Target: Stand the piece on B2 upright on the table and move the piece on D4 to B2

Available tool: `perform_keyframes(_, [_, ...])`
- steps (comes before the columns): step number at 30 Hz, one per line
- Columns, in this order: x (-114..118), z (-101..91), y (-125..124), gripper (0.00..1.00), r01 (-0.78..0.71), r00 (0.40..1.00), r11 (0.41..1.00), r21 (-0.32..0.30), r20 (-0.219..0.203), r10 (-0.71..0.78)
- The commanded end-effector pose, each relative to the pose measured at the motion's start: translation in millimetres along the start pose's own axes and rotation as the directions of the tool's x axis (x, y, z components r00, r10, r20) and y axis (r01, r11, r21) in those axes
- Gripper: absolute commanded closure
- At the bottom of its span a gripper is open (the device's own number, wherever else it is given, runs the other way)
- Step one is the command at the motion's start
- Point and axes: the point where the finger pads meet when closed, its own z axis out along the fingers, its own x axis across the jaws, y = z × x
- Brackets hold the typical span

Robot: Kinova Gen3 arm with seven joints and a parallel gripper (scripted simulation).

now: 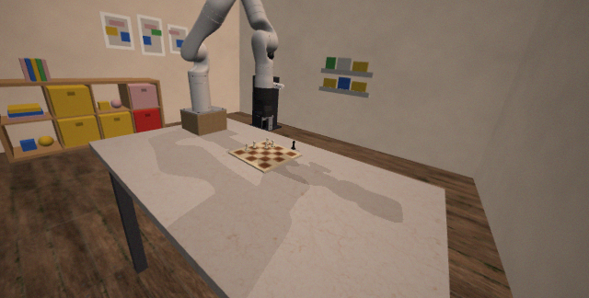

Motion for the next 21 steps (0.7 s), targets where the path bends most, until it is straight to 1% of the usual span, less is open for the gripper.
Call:
perform_keyframes(1, [0.3, 0.5, 0.0, 0.32, 0.000, 1.000, 1.000, 0.000, -0.001, 0.000])
perform_keyframes(8, [0.3, 3.9, 0.0, 0.32, 0.000, 1.000, 1.000, 0.000, -0.001, 0.000])
perform_keyframes(21, [0.3, 18.0, -0.1, 0.32, 0.000, 1.000, 1.000, 0.000, -0.001, 0.000])
